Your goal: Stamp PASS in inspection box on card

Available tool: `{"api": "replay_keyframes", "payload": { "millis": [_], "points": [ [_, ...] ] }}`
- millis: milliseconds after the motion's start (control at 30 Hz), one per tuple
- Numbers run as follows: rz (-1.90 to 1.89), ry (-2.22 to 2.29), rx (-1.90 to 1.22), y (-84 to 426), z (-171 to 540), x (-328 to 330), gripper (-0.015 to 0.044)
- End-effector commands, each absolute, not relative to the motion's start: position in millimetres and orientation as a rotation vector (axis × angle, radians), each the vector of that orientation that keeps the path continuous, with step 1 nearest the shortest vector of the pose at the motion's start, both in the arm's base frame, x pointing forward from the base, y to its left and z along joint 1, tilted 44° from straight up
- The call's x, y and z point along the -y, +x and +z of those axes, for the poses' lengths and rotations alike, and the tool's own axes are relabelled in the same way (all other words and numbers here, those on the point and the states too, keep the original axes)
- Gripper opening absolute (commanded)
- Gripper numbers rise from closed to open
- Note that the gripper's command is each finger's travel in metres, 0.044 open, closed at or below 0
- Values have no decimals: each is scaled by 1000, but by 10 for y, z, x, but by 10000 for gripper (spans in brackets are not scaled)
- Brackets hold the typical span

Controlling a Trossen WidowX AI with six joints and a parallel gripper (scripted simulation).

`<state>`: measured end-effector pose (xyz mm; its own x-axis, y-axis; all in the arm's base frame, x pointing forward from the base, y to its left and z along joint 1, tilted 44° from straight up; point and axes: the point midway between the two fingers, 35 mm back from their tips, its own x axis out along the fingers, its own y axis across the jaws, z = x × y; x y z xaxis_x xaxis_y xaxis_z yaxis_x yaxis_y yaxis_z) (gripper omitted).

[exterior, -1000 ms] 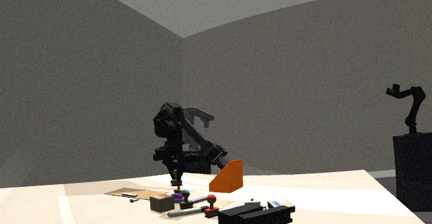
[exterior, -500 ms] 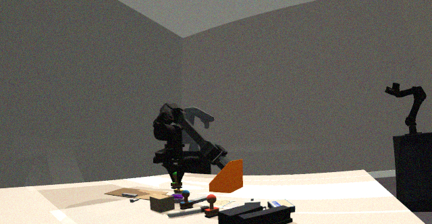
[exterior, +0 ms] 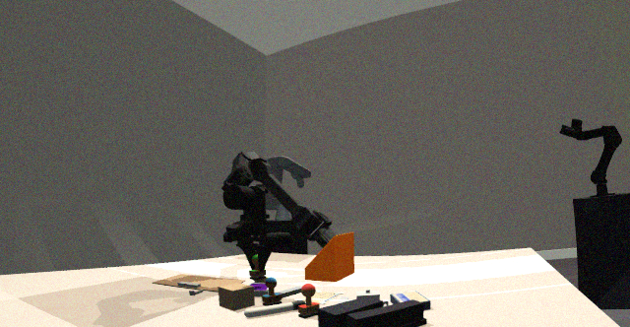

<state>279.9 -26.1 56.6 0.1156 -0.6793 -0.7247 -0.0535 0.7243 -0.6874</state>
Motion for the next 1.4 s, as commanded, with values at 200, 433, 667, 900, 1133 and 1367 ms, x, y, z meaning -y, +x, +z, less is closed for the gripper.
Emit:
{"api": "replay_keyframes", "payload": {
  "millis": [200,433,667,900,1133,1367],
  "points": [
    [-510,-663,-1399,2802,519,312,0],
    [-510,-663,-1399,2805,487,345,0],
    [-511,-663,-1399,2807,456,379,0],
    [-512,-663,-1398,2808,426,413,0],
    [-514,-661,-1397,2808,415,424,0],
    [-516,-659,-1397,2810,405,434,0]
  ]
}}
